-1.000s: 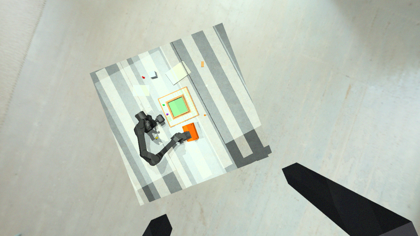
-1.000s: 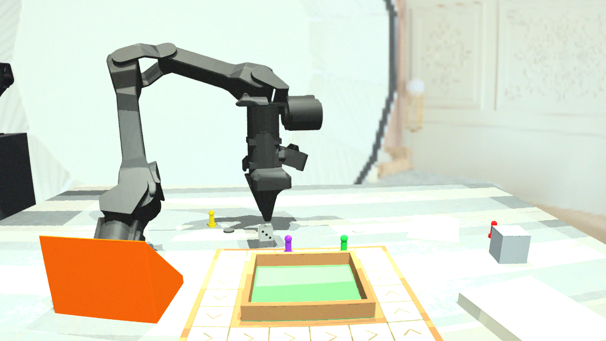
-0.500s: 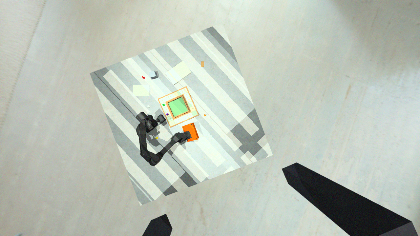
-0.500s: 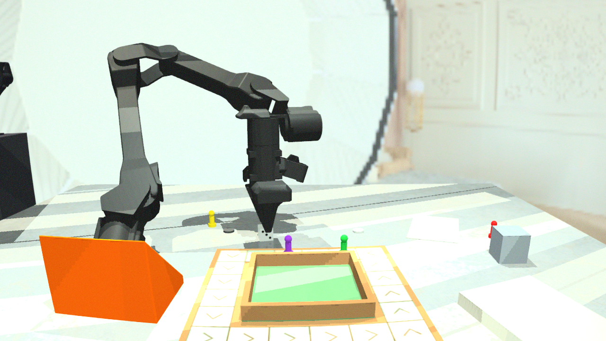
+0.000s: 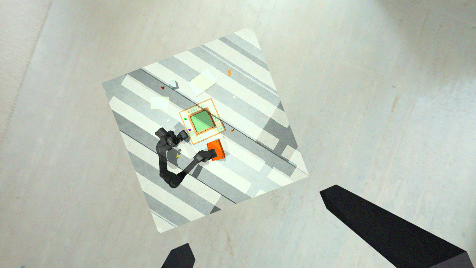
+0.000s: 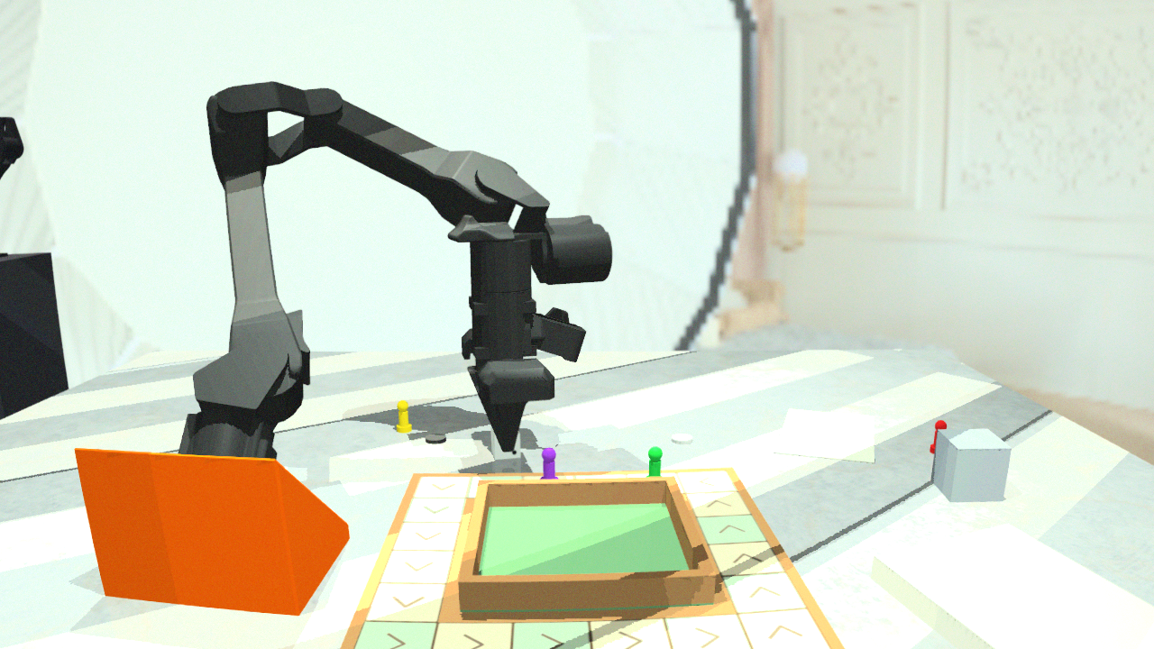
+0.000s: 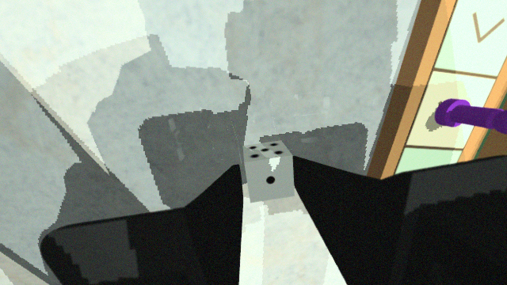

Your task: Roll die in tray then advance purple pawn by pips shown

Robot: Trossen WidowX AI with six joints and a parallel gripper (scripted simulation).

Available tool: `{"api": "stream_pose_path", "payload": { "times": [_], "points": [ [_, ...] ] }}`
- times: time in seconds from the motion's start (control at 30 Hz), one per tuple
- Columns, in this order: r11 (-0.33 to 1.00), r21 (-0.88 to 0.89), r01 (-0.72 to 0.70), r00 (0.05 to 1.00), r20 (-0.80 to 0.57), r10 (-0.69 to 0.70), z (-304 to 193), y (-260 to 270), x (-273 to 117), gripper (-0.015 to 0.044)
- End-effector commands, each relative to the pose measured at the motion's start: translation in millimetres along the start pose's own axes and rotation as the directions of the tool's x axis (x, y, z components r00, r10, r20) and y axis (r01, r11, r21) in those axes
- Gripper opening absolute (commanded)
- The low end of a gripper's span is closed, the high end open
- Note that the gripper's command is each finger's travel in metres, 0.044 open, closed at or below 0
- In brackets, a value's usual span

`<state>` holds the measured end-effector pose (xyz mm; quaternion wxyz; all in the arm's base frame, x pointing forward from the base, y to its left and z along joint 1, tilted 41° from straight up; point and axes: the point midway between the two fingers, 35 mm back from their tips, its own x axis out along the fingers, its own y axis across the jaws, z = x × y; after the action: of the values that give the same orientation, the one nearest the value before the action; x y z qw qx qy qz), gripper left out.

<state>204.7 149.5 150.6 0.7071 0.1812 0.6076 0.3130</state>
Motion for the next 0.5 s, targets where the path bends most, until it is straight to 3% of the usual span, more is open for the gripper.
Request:
{"api": "stream_pose_path", "payload": {
  "times": [0.0,0.13,0.23,0.47],
  "points": [
    [1.000,0.003,0.005,1.000,0.002,-0.005,0.5,-0.8,0.5,0.0097],
    [1.000,0.003,0.005,1.000,0.002,-0.005,0.5,-0.8,0.5,0.0071],
    [1.000,0.004,0.006,1.000,0.002,-0.006,0.7,-1.0,-1.1,0.0000],
    [1.000,0.010,0.020,1.000,0.012,-0.020,4.5,-3.0,-30.9,0.0000]
  ]
}}
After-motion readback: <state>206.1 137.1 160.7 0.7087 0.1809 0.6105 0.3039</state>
